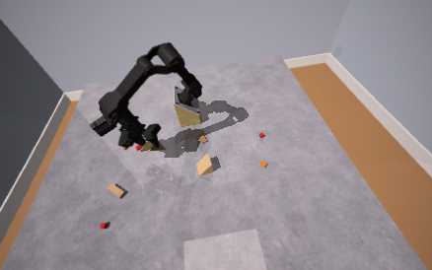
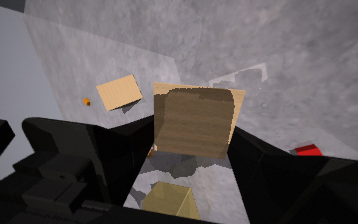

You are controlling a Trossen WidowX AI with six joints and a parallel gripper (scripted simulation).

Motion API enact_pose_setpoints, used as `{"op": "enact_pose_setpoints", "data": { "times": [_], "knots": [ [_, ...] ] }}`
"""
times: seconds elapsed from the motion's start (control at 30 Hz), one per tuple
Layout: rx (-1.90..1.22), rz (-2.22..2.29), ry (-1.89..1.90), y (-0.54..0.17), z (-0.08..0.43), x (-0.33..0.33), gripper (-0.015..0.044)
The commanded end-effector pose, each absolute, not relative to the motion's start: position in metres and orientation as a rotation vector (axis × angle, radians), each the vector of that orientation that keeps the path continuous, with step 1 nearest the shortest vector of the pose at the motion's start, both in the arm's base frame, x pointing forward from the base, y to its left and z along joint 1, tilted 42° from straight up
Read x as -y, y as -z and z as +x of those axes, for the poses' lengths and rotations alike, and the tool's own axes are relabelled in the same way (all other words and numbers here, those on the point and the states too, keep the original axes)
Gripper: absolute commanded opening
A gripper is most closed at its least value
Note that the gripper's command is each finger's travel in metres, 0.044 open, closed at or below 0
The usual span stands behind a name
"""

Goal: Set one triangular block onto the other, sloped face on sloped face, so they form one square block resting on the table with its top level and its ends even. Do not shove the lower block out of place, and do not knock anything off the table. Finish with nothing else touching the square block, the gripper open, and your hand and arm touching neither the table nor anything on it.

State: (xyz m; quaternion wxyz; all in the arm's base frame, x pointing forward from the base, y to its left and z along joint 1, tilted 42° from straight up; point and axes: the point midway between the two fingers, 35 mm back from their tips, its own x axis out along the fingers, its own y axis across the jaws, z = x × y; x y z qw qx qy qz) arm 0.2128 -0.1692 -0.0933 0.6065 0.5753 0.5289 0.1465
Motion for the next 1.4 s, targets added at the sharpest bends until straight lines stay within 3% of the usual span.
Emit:
{"op": "enact_pose_setpoints", "data": {
  "times": [0.0,1.37],
  "knots": [
    [-1.202,1.175,-0.412,0.0921,0.2133,0.1700,0.0000],
    [-0.858,-0.154,-1.070,0.0859,0.2203,0.1733,0.0000]
  ]
}}
